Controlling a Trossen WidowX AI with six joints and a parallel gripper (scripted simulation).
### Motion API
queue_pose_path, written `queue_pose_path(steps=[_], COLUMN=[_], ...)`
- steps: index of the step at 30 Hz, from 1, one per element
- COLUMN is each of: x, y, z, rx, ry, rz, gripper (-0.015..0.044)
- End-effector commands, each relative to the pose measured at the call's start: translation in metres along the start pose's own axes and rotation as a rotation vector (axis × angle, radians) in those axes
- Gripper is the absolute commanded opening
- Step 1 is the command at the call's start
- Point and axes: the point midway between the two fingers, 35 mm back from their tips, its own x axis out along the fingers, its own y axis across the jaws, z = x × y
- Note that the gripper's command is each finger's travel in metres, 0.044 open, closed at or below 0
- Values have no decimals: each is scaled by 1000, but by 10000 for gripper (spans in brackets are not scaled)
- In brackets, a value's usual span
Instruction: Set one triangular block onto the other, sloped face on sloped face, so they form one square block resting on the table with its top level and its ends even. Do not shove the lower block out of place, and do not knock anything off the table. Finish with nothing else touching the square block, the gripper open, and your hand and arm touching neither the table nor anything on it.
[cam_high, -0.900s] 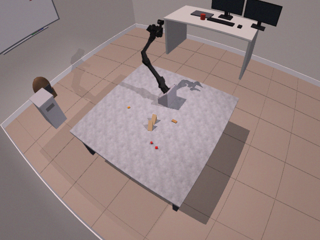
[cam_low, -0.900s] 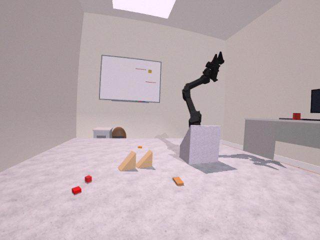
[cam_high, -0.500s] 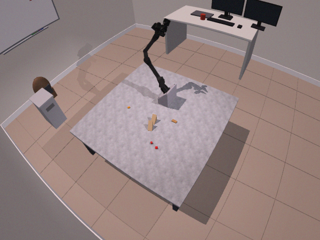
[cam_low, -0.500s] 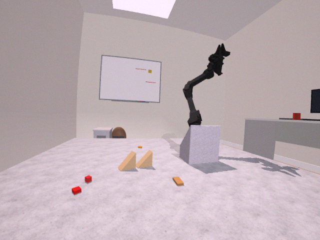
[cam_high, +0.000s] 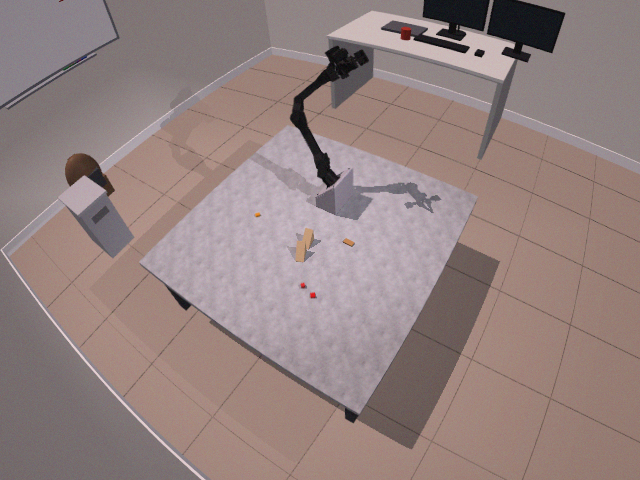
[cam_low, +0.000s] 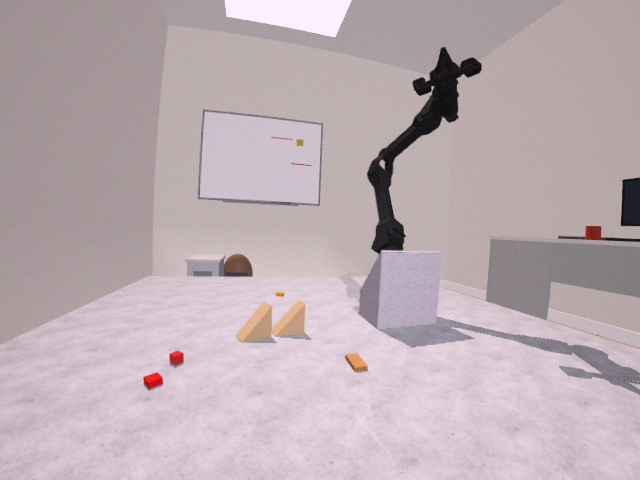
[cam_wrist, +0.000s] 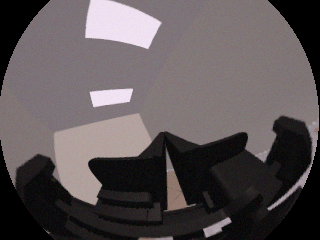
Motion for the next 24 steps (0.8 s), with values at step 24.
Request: queue_pose_path(steps=[24], x=[219], y=[-264], z=[-278], rx=[-1025], ry=[904], rz=[-266], gripper=[0])
